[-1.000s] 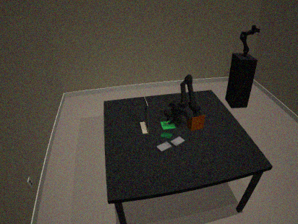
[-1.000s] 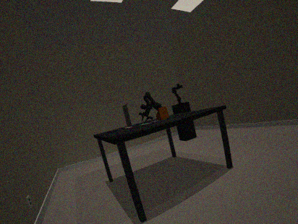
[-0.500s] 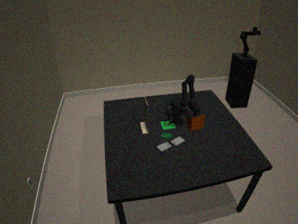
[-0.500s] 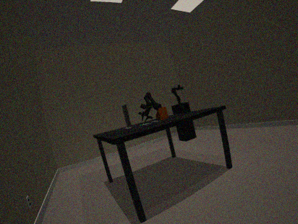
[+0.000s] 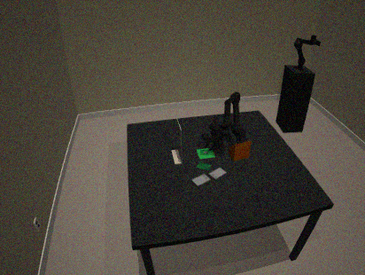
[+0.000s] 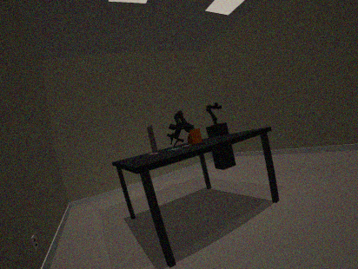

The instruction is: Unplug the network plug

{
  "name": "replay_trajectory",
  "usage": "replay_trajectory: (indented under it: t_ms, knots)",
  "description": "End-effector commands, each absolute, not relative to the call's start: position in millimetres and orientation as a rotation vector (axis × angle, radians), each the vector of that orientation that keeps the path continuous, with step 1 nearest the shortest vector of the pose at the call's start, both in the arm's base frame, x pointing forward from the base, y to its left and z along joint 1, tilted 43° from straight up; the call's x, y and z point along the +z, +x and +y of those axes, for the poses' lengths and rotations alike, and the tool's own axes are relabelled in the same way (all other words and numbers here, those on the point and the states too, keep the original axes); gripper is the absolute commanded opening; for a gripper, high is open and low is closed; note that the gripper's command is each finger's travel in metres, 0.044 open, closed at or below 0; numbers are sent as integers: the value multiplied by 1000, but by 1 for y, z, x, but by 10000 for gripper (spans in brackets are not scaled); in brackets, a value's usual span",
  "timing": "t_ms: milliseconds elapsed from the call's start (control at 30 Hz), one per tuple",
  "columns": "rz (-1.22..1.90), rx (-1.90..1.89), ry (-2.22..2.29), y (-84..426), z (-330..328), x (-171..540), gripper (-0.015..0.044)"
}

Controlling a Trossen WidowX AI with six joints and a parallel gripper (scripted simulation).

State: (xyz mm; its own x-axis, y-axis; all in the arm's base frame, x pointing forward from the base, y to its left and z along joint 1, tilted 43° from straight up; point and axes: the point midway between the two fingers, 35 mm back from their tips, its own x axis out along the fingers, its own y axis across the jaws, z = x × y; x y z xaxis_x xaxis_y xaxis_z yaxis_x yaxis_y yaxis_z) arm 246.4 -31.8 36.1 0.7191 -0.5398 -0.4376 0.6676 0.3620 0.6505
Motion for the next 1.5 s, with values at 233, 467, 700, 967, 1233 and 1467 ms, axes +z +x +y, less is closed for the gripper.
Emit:
replay_trajectory:
  t_ms: [233, 467, 700, 967, 1233, 1467]
  knots:
    - [164, -791, 917, 245, -26, 38, 156]
    - [170, -795, 921, 245, -21, 40, 156]
    - [175, -799, 924, 245, -17, 42, 156]
    - [180, -803, 926, 244, -11, 45, 156]
    - [183, -806, 927, 243, -6, 48, 156]
    - [184, -807, 928, 241, -2, 52, 156]
